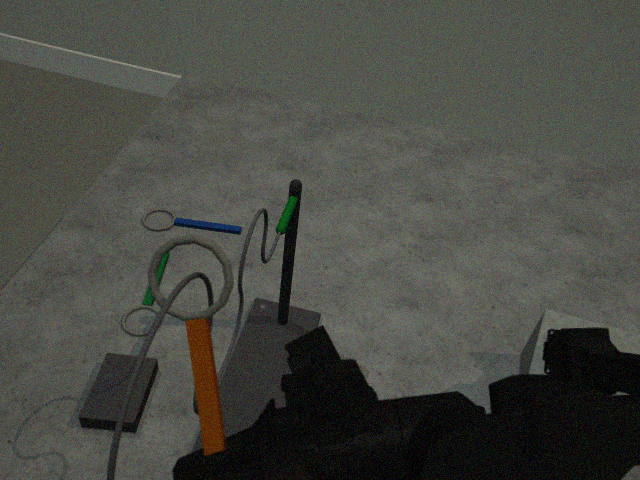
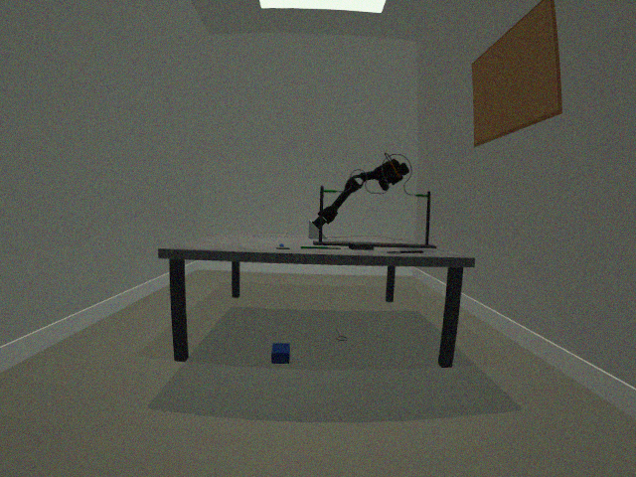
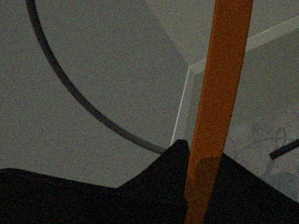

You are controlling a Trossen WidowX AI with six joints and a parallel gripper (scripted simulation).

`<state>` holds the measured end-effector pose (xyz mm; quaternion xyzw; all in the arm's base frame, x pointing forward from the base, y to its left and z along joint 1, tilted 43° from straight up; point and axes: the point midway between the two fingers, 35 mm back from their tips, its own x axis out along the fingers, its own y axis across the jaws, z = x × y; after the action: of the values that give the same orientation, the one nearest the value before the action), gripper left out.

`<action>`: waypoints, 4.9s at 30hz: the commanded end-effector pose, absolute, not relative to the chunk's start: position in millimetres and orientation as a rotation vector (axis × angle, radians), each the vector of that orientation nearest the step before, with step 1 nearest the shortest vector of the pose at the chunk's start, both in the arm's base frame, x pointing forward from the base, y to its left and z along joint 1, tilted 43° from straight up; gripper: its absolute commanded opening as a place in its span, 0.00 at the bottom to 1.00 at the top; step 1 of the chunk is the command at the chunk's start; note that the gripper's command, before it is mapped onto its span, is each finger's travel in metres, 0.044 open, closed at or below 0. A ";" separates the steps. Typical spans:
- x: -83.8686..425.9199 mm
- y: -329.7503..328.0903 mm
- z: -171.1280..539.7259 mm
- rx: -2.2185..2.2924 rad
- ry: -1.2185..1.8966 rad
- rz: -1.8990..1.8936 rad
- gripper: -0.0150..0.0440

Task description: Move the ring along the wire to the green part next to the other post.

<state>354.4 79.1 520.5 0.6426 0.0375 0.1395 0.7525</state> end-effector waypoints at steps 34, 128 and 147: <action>352.4 76.9 541.1 1.848 -0.016 0.388 0.00; 328.2 49.5 559.4 2.855 -0.265 0.853 0.00; 331.3 81.0 555.1 2.743 -0.214 0.827 0.00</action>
<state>330.6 74.9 556.3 0.9487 -0.0778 0.2841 0.1149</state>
